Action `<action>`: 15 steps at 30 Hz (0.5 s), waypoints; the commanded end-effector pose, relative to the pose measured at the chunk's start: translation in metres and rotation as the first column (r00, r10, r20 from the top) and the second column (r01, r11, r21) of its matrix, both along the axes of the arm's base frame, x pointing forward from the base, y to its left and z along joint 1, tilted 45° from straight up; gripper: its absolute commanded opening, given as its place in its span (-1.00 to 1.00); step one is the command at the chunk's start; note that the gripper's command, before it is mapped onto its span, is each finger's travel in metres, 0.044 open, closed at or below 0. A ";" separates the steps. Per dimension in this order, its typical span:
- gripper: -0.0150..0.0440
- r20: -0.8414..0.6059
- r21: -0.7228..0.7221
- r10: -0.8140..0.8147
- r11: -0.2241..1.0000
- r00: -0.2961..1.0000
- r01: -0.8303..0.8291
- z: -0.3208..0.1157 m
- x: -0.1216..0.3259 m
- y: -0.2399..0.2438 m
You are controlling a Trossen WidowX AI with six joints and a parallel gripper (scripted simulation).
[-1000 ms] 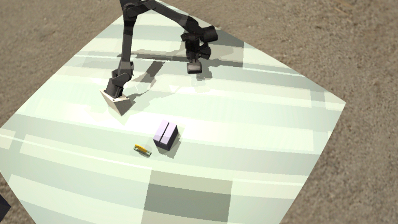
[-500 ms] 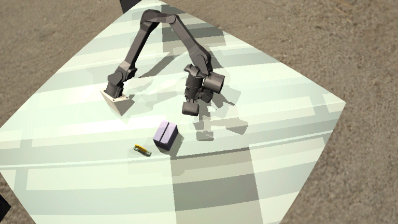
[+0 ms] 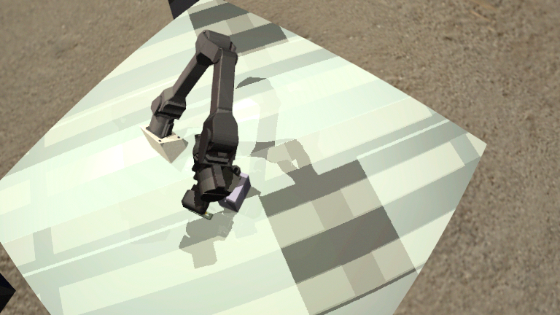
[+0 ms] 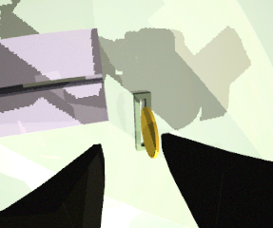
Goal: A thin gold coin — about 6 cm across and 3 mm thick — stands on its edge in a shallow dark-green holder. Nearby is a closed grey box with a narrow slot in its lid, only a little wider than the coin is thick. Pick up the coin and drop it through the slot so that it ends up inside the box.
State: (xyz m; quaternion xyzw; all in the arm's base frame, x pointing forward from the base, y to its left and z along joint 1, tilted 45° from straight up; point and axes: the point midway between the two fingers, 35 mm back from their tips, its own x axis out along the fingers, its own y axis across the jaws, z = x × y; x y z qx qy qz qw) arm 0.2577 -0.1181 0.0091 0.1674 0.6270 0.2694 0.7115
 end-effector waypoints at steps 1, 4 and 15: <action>0.05 0.013 0.086 -0.063 0.994 0.998 0.061 -0.018 -0.029 -0.028; 0.05 0.023 0.122 -0.094 0.988 0.995 0.091 -0.025 -0.042 -0.039; 0.05 0.024 0.123 -0.094 0.988 0.995 0.091 -0.051 -0.036 -0.014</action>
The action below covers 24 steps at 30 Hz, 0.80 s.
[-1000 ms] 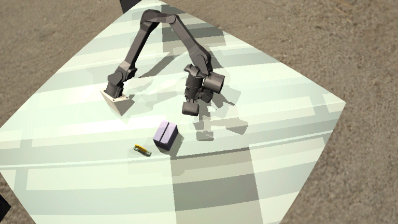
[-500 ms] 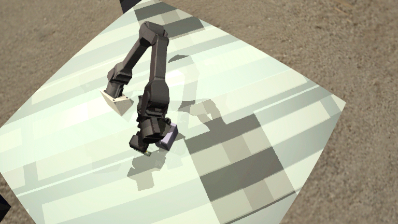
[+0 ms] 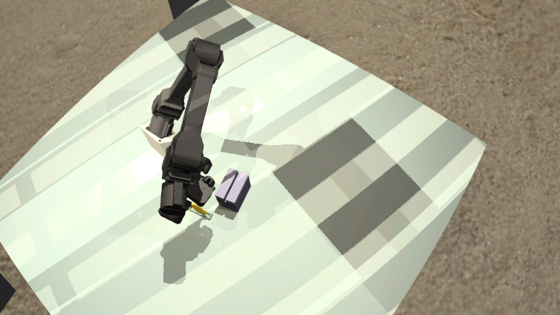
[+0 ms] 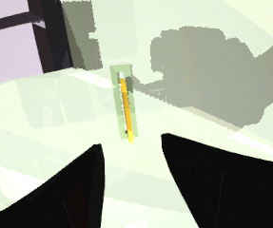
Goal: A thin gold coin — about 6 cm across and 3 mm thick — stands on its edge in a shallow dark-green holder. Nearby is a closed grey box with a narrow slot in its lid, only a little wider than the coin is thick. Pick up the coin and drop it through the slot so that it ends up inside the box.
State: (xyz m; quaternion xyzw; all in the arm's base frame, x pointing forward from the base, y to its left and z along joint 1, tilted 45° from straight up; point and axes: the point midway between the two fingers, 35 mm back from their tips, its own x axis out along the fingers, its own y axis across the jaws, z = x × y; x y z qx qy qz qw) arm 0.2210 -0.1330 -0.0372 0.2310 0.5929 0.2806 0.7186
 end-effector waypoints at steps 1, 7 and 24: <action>0.05 0.002 0.001 -0.014 1.000 1.000 0.014 -0.007 0.001 0.004; 0.05 0.003 0.002 -0.014 1.000 1.000 0.014 -0.015 0.004 0.012; 0.05 0.003 0.001 -0.014 1.000 1.000 0.014 -0.036 0.010 0.031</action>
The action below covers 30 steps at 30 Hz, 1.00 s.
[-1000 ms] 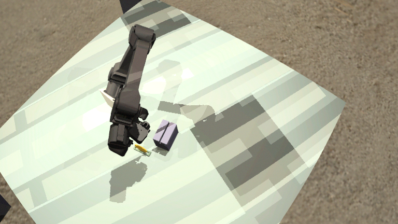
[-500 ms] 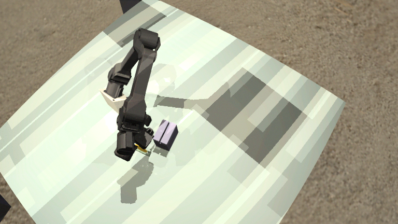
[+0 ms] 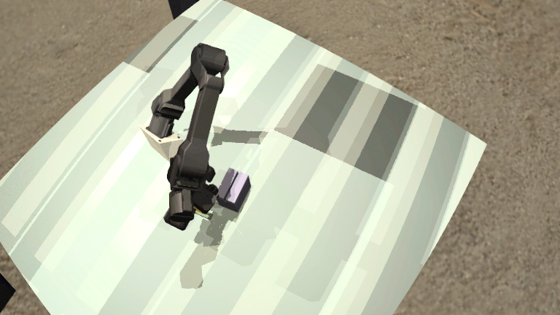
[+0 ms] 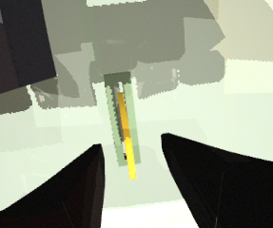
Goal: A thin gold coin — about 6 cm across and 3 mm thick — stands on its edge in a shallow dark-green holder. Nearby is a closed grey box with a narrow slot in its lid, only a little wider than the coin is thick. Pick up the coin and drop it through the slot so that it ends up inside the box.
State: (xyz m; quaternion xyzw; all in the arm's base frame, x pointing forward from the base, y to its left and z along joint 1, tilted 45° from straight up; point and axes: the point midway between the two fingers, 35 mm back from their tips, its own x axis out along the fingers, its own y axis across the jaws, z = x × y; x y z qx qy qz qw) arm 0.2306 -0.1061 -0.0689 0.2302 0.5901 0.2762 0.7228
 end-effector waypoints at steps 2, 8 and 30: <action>0.05 -0.005 0.008 -0.005 1.000 1.000 0.005 -0.006 0.001 0.006; 0.05 -0.004 0.009 -0.005 1.000 1.000 0.005 -0.013 0.002 0.013; -0.49 -0.004 0.011 -0.005 1.000 1.000 0.005 -0.026 0.004 0.027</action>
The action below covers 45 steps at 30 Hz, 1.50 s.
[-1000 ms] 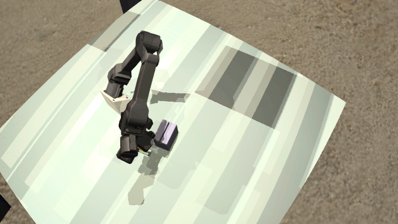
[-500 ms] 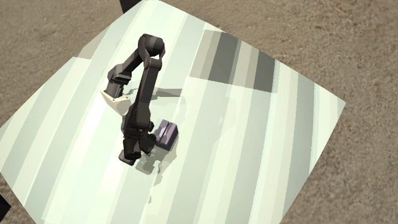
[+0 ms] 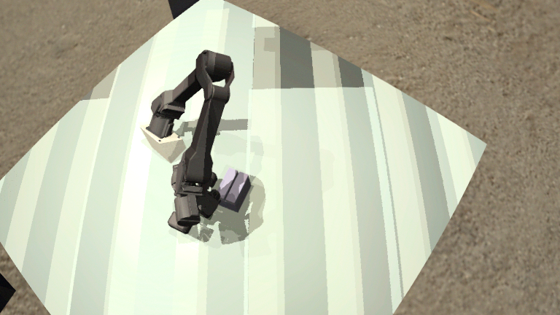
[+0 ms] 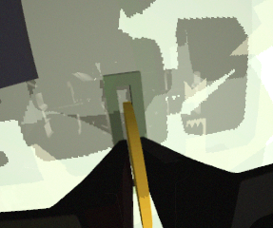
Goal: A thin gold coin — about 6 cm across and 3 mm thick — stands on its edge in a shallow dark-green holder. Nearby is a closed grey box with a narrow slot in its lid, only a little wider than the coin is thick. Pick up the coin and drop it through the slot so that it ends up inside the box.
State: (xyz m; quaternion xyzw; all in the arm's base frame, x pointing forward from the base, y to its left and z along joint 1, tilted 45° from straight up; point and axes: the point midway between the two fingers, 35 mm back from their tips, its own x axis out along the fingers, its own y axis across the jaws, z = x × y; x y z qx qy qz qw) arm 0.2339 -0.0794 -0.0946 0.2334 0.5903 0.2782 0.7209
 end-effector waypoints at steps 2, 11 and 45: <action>-0.49 0.000 0.003 -0.005 1.000 1.000 0.005 0.000 0.000 0.000; -0.49 -0.001 0.002 -0.005 1.000 1.000 0.005 0.005 0.000 -0.006; -0.49 -0.002 -0.001 -0.005 1.000 1.000 0.005 0.065 -0.013 -0.063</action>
